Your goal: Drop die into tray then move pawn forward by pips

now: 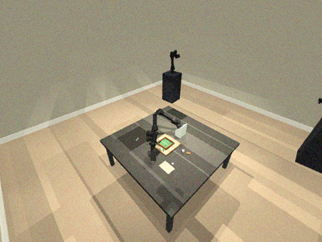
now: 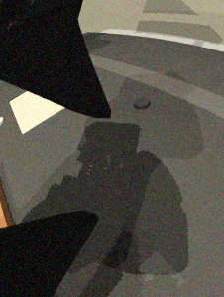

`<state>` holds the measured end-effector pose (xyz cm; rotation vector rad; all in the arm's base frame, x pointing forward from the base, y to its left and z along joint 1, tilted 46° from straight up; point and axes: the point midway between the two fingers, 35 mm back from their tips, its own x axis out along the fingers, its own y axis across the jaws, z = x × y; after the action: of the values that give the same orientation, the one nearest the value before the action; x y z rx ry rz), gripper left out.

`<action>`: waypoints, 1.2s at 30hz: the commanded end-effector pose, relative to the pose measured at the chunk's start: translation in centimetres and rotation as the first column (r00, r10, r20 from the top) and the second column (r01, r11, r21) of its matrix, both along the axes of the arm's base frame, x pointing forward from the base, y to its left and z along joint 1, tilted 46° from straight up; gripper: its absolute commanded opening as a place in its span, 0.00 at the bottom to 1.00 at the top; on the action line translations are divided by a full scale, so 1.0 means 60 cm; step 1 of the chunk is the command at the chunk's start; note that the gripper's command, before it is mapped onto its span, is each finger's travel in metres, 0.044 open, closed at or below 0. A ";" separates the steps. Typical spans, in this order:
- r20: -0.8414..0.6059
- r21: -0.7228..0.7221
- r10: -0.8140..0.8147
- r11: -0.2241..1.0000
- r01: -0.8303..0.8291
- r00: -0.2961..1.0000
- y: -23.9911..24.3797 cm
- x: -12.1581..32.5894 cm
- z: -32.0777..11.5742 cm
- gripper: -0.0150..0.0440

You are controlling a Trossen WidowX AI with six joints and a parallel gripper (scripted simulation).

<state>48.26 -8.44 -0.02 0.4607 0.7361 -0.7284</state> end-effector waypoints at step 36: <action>-0.511 -0.323 -0.270 0.940 0.109 0.816 0.325 -0.414 -0.331 0.72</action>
<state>23.56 11.42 -19.63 0.0625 1.1183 -1.1665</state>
